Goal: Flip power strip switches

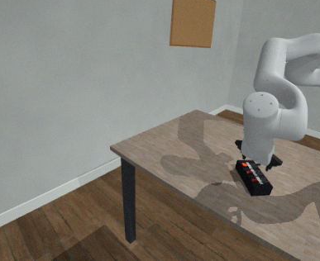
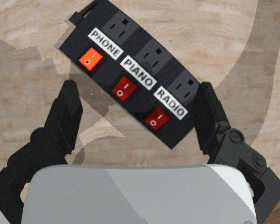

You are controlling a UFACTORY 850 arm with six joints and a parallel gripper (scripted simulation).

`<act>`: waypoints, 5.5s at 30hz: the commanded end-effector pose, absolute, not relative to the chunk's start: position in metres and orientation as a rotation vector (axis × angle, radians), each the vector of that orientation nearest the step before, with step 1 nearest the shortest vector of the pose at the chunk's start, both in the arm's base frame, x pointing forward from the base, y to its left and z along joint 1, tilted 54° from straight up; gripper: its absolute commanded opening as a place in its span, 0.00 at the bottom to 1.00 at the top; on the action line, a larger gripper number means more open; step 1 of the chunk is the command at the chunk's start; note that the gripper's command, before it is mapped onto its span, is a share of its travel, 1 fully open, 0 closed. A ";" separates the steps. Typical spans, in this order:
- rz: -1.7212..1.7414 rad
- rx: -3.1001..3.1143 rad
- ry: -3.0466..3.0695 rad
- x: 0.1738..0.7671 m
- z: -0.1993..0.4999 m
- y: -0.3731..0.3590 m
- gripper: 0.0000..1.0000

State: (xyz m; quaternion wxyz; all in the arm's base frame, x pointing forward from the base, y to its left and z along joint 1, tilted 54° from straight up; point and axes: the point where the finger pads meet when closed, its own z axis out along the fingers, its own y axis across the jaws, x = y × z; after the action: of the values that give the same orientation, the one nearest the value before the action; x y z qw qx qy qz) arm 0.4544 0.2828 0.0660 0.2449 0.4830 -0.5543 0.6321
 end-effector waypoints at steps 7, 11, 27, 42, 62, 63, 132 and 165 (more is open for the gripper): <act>1.726 1.319 -1.514 0.454 0.066 0.284 1.00; 1.726 1.319 -1.514 0.454 0.066 0.284 1.00; 1.725 1.322 -1.516 0.454 0.067 0.284 1.00; 1.349 1.959 -1.698 0.409 0.135 0.293 1.00; 1.306 2.020 -1.704 0.401 0.139 0.292 1.00; 1.304 2.024 -1.695 0.402 0.139 0.292 1.00; 1.024 2.298 -0.788 0.494 0.112 0.278 0.00; 1.024 2.298 -0.788 0.511 0.093 0.257 0.00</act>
State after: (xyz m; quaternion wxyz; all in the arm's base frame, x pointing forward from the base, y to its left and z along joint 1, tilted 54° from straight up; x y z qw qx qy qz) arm 0.5097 0.2578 0.0939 0.2506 0.8440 -0.2894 0.3756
